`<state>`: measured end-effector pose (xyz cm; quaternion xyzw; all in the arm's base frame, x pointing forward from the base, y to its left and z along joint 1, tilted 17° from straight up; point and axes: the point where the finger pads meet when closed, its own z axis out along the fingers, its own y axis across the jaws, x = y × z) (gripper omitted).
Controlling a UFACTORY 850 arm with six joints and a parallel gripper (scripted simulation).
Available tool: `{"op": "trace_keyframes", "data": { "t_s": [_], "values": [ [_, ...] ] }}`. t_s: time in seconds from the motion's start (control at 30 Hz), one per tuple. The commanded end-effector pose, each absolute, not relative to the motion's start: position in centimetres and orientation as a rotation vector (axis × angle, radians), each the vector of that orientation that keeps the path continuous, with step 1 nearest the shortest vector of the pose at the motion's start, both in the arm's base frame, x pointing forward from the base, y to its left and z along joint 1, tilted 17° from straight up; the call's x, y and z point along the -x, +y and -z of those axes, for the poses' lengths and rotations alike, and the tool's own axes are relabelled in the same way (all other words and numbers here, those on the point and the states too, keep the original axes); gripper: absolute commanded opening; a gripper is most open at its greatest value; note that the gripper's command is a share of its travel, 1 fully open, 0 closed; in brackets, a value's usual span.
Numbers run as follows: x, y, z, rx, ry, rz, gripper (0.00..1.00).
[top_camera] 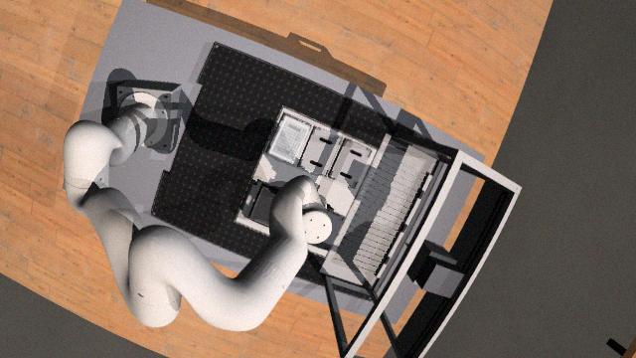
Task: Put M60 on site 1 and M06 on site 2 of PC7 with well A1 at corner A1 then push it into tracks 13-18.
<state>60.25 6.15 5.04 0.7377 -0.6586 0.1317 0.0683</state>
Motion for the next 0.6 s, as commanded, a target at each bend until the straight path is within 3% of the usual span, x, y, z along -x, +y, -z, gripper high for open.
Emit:
{"op": "trace_keyframes", "data": {
  "t_s": [0.0, 0.57],
  "values": [
    [-60.46, 6.06, -4.68, -2.224, -1.985, -0.4, 1.0],
    [-60.56, 5.82, -3.83, -2.224, -1.985, -0.4, 1.0]
  ]
}}
